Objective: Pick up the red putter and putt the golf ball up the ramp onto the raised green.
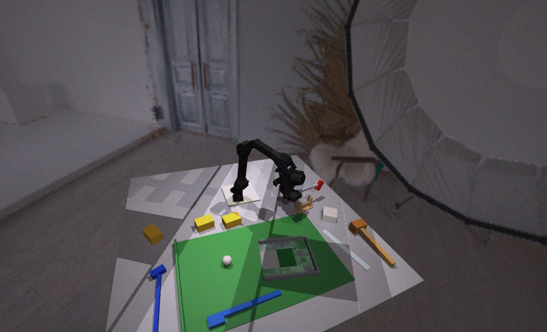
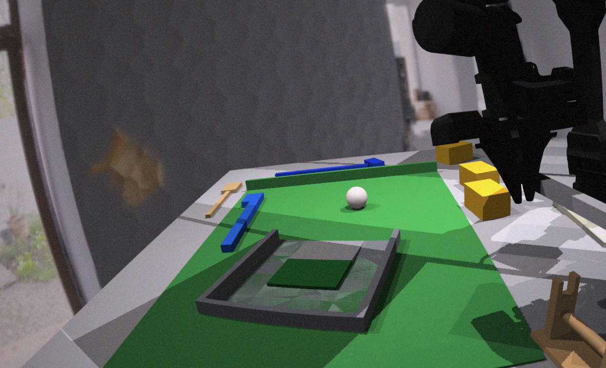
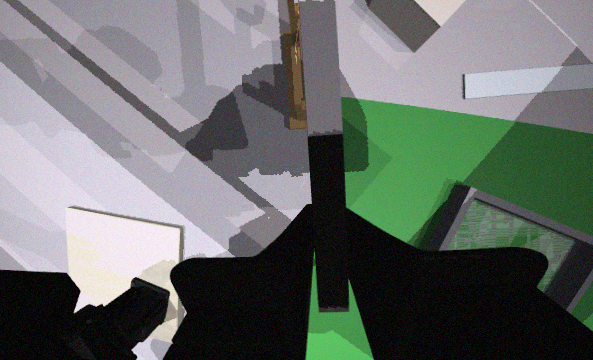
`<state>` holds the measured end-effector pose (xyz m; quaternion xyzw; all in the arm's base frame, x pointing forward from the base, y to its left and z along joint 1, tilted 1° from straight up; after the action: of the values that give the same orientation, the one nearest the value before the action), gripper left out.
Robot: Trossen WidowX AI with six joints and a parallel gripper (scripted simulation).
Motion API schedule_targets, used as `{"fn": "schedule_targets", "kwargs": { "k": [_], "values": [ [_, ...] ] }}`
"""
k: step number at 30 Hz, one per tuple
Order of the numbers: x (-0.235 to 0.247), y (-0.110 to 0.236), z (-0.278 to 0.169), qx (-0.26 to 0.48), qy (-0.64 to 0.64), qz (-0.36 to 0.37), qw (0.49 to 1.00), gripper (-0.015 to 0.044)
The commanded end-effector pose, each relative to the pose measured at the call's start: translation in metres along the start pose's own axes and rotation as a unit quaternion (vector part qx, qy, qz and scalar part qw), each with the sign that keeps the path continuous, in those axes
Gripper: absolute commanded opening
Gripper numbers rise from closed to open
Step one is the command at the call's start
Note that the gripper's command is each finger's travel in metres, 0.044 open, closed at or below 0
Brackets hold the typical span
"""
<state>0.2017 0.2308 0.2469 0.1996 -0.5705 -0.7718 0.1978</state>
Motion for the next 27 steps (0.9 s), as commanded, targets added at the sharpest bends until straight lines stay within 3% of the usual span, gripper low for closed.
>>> {"fn": "schedule_targets", "kwargs": {
  "k": [1, 27],
  "values": [
    [-0.002, 0.001, -0.007, 0.004, -0.018, -0.003, 1.000, 0.0000],
    [-0.001, 0.044, -0.141, 0.057, -0.347, -0.049, 0.935, 0.0000]
  ]
}}
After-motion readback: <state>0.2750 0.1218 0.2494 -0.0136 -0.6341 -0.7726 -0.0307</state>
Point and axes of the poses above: the point midway between the two fingers, 35 mm back from their tips, its own y axis back along the fingers, its own x axis across the jaws, z = x × y, the point moved 9 cm from there along y, back along the fingers, and after that the axes turned 11 degrees about y, right-handed, at the moved point
